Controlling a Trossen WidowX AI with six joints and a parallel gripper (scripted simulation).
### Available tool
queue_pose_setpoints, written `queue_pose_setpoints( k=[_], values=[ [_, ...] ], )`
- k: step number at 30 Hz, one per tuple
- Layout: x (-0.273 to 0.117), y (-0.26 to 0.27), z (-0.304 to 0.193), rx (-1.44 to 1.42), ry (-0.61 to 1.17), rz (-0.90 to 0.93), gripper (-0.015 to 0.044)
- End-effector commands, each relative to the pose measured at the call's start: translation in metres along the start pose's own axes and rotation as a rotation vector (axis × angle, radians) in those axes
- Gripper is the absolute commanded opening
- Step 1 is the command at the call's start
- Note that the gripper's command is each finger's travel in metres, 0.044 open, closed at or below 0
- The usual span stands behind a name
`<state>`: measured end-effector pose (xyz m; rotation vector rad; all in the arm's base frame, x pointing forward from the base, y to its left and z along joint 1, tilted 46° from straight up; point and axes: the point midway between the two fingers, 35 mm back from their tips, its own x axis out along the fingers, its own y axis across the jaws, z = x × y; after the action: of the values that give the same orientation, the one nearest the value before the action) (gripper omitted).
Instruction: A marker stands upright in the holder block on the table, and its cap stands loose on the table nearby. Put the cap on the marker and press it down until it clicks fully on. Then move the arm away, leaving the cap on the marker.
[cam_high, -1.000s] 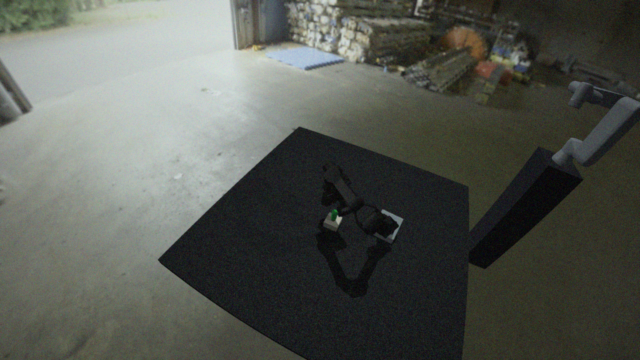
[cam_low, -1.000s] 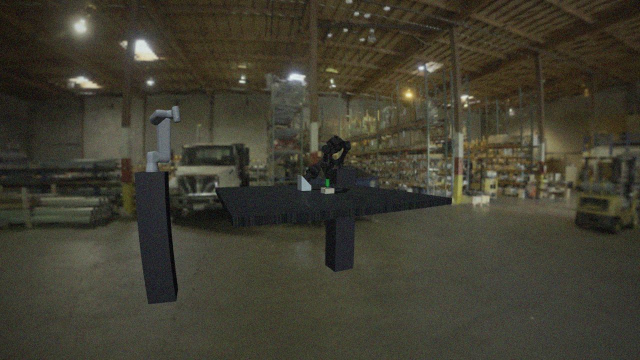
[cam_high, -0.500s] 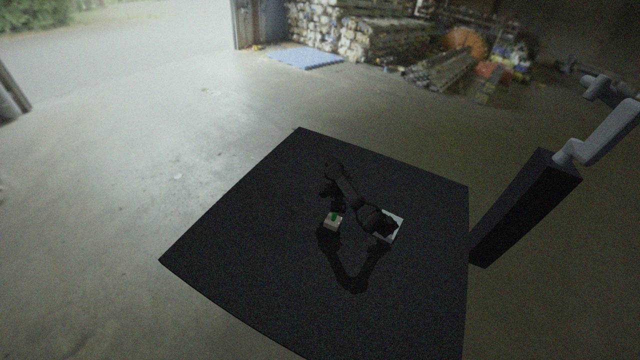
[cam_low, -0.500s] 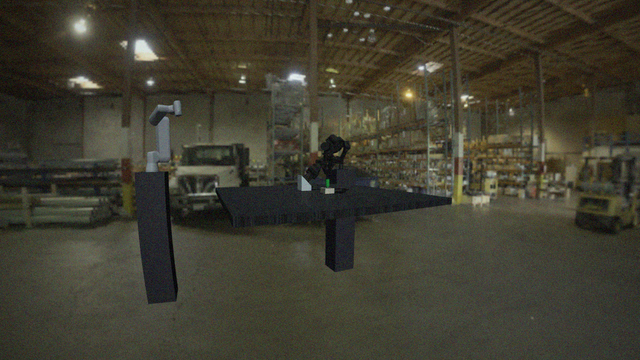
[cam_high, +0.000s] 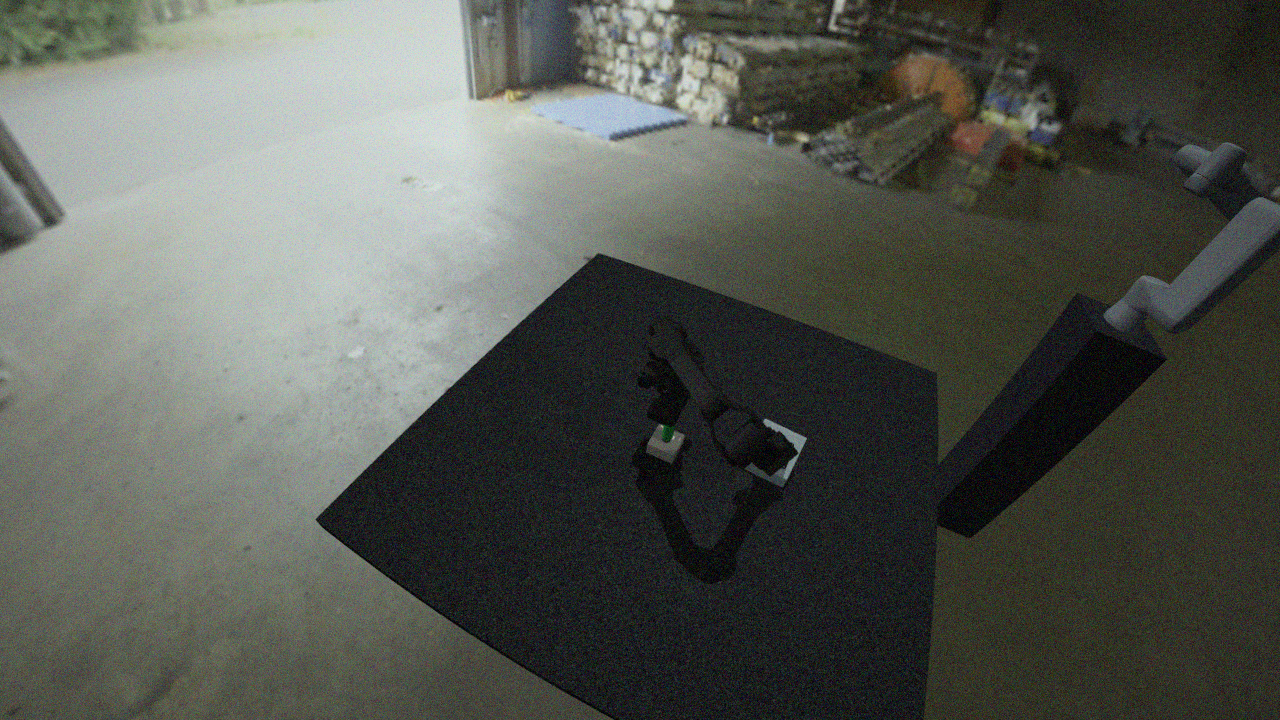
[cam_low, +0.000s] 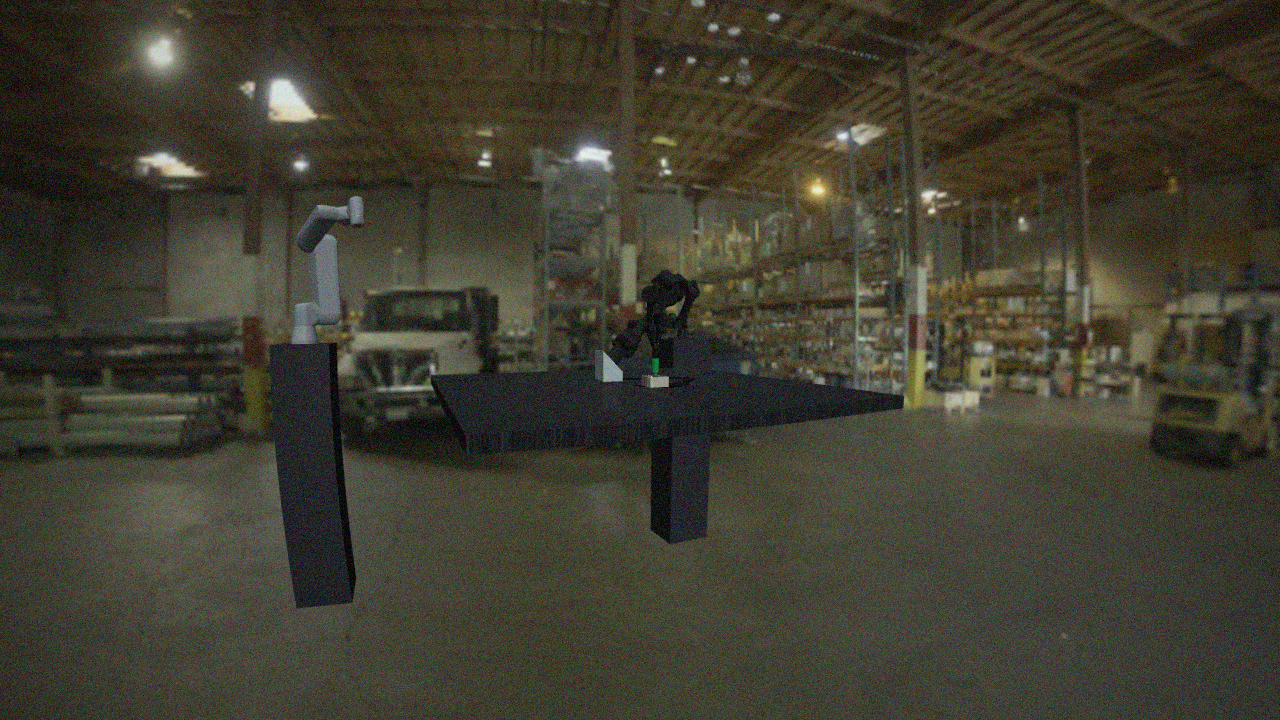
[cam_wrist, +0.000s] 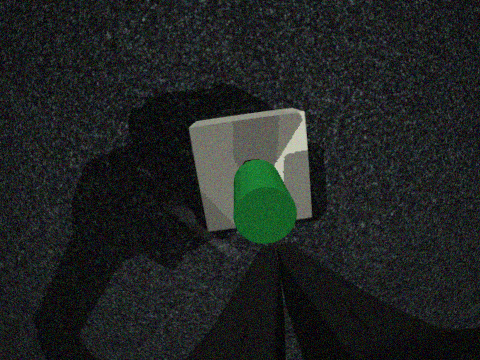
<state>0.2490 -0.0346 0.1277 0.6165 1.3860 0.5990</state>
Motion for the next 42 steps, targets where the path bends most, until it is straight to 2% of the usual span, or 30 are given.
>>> queue_pose_setpoints(
  k=[1, 30, 37, 42],
  values=[
    [0.001, 0.0, 0.0, 0.009, -0.002, 0.001, 0.0],
    [0.041, 0.001, 0.001, 0.008, -0.003, 0.003, 0.0],
    [0.033, -0.001, 0.002, 0.011, -0.008, -0.005, 0.0],
    [-0.033, -0.002, 0.002, 0.065, -0.075, -0.045, 0.0]
  ],
)
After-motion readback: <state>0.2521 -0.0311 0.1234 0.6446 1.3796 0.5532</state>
